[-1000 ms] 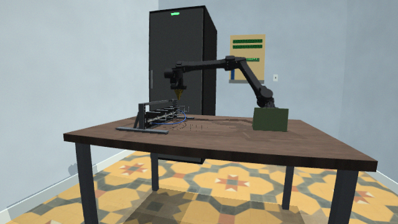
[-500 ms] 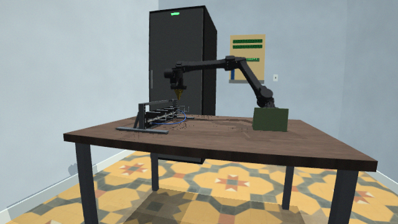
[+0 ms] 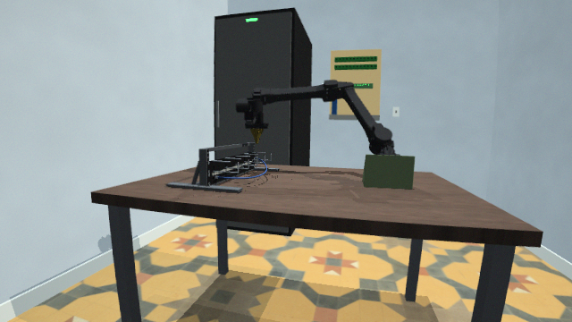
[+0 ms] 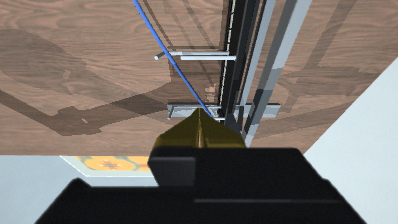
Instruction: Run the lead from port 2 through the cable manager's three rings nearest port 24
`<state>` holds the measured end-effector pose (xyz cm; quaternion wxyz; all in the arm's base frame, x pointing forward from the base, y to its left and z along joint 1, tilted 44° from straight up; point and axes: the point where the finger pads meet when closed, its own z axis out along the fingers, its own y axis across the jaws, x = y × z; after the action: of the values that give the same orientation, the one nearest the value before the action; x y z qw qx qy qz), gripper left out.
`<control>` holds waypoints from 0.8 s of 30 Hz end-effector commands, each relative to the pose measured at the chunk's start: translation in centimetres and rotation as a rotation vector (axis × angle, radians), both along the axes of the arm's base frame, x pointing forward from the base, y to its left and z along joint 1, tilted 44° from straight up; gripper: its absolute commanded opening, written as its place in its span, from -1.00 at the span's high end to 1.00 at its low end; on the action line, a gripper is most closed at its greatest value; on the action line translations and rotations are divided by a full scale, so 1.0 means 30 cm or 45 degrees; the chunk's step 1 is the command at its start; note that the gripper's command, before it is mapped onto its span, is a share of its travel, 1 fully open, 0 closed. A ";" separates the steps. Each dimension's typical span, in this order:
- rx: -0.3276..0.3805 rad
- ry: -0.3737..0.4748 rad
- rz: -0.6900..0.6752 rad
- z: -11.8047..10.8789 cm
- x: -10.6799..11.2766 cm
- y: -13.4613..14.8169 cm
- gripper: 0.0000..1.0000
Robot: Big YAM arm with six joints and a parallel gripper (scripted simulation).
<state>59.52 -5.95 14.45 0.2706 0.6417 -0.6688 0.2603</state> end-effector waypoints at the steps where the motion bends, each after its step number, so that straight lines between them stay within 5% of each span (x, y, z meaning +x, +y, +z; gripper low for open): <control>1: 0.015 -0.091 0.034 0.091 0.053 0.083 1.00; 8: 0.017 -0.091 0.034 0.077 0.055 0.089 1.00; 9: 0.013 -0.031 0.032 -0.038 0.010 0.115 1.00; 11: 0.022 -0.040 0.022 -0.137 -0.044 0.210 1.00; 17: 0.022 -0.038 0.014 -0.269 -0.128 0.364 1.00; 22: 0.013 -0.063 -0.010 -0.461 -0.306 0.541 1.00; 24: 0.013 -0.063 -0.010 -0.461 -0.306 0.541 1.00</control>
<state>50.12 8.08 1.00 0.2754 0.6597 -0.6525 0.2515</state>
